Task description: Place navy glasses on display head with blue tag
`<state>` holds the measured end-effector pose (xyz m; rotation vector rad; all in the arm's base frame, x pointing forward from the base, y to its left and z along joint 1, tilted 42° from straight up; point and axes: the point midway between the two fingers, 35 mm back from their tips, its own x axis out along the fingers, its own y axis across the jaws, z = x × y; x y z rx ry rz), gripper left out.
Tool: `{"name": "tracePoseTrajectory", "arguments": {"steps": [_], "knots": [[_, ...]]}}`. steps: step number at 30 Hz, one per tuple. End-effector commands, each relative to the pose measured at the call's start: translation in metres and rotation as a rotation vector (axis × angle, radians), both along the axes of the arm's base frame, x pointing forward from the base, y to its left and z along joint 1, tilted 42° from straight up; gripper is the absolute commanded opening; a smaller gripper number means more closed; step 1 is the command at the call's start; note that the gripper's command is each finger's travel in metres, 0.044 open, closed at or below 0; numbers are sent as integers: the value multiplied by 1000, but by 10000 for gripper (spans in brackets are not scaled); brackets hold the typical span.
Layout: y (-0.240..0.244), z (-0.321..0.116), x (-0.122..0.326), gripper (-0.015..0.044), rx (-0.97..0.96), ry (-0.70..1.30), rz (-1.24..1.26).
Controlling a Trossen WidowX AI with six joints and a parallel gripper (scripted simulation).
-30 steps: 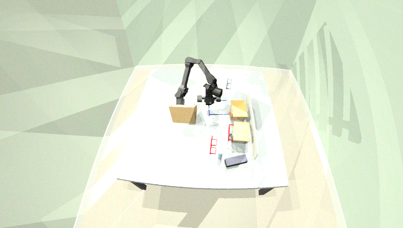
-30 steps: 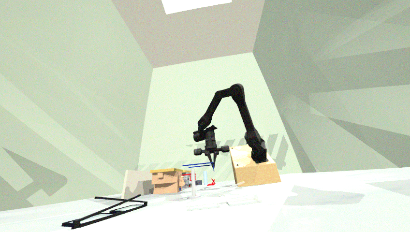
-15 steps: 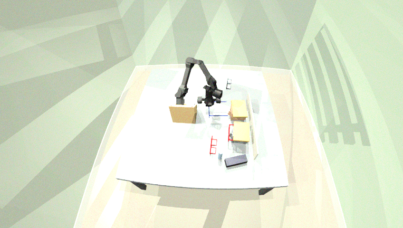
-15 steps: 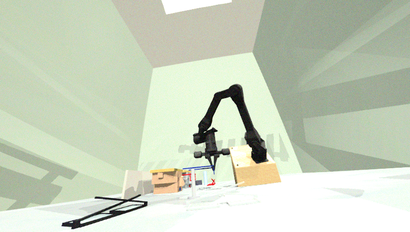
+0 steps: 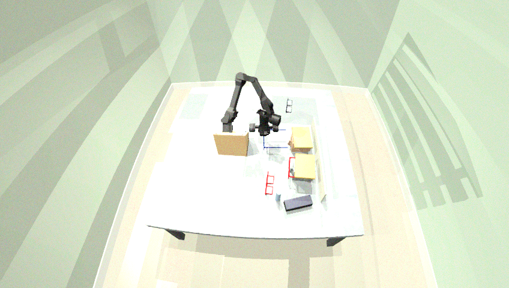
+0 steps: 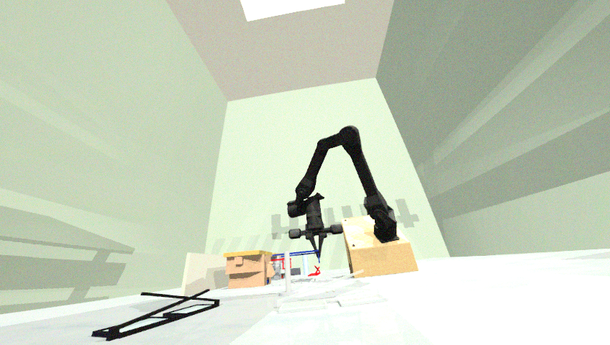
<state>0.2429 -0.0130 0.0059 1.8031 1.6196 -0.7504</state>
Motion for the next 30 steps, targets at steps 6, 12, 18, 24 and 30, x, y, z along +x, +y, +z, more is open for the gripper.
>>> {"name": "tracePoseTrajectory", "arguments": {"steps": [6,12,18,24,30], "knots": [[0,-1,8,0,4,-1,-8],[0,0,16,0,4,-7,-12],[-1,0,24,0,4,-8,-13],[-1,1,33,0,4,-7,-12],[-2,1,41,0,4,-5,-9]]}}
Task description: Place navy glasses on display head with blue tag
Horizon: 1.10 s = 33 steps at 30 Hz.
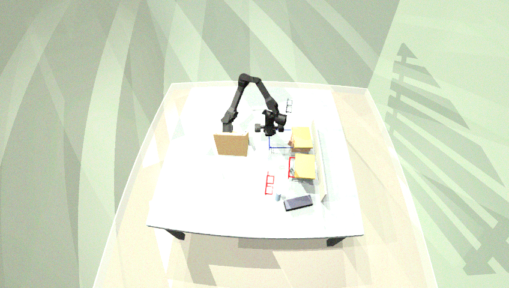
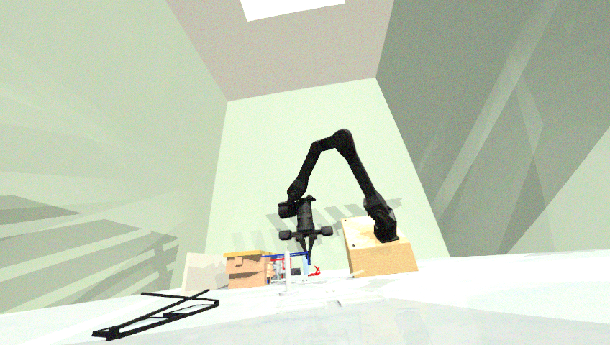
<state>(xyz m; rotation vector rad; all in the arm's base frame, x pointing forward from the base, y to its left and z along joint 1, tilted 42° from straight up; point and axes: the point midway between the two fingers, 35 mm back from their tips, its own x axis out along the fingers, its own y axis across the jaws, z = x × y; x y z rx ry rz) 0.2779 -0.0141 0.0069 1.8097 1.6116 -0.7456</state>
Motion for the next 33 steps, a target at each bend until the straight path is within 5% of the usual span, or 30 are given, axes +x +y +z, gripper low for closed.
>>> {"name": "tracePoseTrajectory", "arguments": {"steps": [1,33], "knots": [[-1,1,8,0,3,2,-3],[-4,4,54,0,3,-1,-3]]}}
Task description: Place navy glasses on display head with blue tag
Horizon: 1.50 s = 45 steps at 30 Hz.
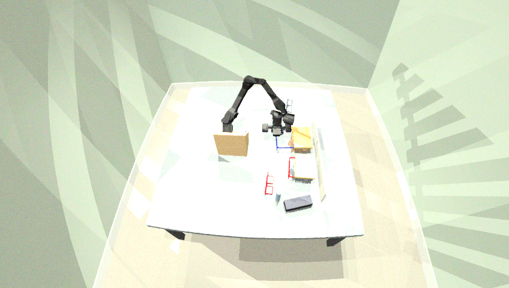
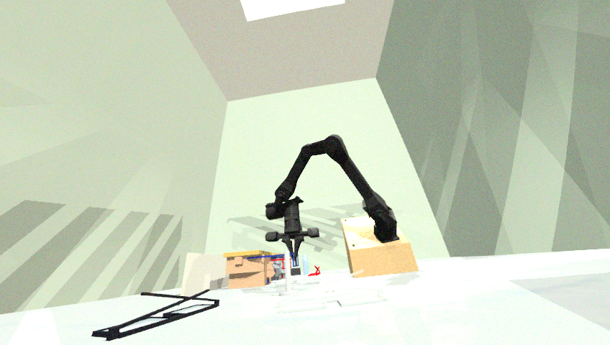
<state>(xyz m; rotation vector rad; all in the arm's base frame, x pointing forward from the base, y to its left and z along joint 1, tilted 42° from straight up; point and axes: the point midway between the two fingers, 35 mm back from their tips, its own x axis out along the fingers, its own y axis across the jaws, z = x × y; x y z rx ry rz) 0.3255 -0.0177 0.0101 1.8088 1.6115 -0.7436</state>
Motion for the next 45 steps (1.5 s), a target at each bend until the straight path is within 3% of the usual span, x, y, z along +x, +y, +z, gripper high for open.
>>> {"name": "tracePoseTrajectory", "arguments": {"steps": [1,45], "knots": [[-1,0,8,0,3,1,-4],[-6,6,71,0,3,-3,-4]]}}
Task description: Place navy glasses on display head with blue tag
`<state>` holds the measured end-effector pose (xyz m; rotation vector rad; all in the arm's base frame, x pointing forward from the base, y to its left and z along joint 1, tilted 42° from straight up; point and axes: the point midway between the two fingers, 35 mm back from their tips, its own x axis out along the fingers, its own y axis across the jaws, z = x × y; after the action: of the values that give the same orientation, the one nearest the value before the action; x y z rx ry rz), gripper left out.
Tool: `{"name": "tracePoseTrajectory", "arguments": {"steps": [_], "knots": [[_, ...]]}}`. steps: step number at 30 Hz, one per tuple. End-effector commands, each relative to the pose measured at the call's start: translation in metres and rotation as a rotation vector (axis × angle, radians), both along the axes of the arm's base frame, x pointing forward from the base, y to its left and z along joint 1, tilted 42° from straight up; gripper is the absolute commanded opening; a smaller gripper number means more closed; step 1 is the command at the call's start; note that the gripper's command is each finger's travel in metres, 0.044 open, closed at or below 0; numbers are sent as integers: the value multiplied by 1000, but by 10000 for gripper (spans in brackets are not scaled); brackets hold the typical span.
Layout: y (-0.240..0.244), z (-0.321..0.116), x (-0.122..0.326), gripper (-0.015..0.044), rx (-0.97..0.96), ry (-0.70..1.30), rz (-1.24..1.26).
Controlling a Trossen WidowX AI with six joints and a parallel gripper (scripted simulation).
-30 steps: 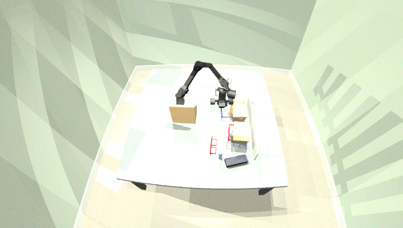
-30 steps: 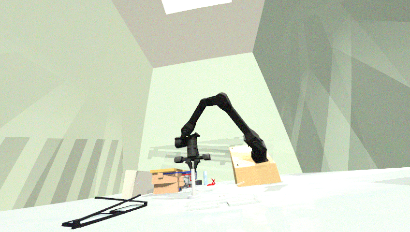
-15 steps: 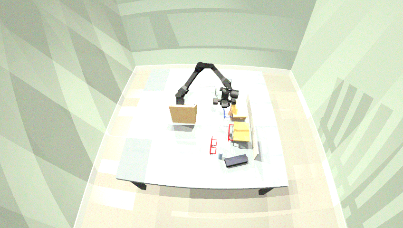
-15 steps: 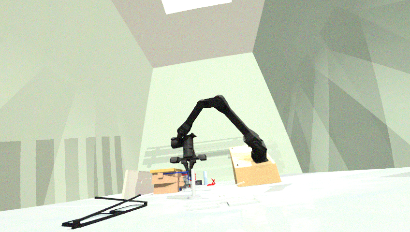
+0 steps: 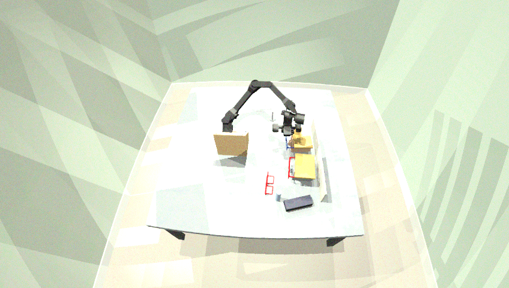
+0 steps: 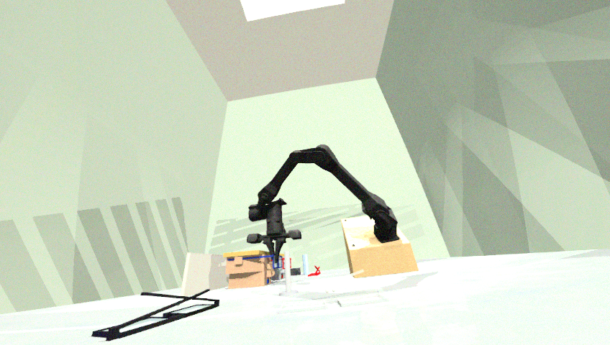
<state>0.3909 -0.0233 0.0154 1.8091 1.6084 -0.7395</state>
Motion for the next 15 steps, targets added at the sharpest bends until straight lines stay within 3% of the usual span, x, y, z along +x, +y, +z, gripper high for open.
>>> {"name": "tracePoseTrajectory", "arguments": {"steps": [1,15], "knots": [[-1,0,6,0,3,1,-4],[-1,0,9,0,3,1,-4]]}}
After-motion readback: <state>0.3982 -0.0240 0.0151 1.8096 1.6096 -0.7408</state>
